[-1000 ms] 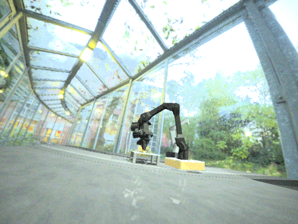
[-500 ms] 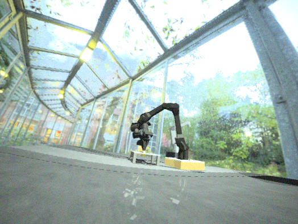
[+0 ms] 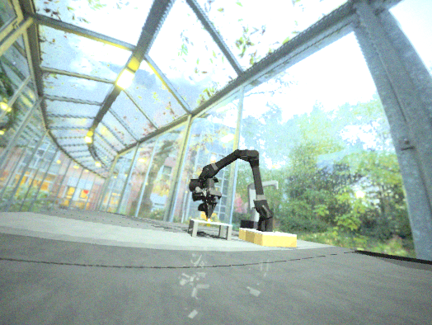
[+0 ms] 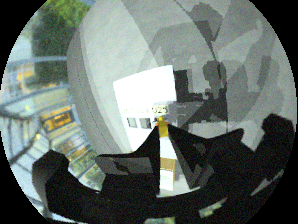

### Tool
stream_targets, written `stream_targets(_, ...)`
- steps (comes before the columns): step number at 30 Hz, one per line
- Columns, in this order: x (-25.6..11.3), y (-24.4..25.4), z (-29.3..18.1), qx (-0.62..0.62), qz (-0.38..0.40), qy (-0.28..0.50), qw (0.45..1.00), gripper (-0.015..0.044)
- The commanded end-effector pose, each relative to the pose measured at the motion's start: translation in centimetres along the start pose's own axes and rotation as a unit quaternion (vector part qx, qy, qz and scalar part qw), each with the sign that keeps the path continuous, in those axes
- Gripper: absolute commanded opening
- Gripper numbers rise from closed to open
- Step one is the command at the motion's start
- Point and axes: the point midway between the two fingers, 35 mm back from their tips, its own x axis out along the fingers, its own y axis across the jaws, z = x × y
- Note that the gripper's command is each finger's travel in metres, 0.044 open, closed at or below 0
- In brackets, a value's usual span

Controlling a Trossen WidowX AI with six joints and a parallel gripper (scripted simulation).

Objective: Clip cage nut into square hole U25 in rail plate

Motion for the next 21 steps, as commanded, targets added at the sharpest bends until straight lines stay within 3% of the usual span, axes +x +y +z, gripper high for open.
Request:
stream_targets(1,0.1,-0.01,-0.02,-0.002,0.008,0.002,1.0,0.0034)
stream_targets(21,0.09,-0.24,-0.02,-0.002,0.02,0.002,1.0,0.0034)
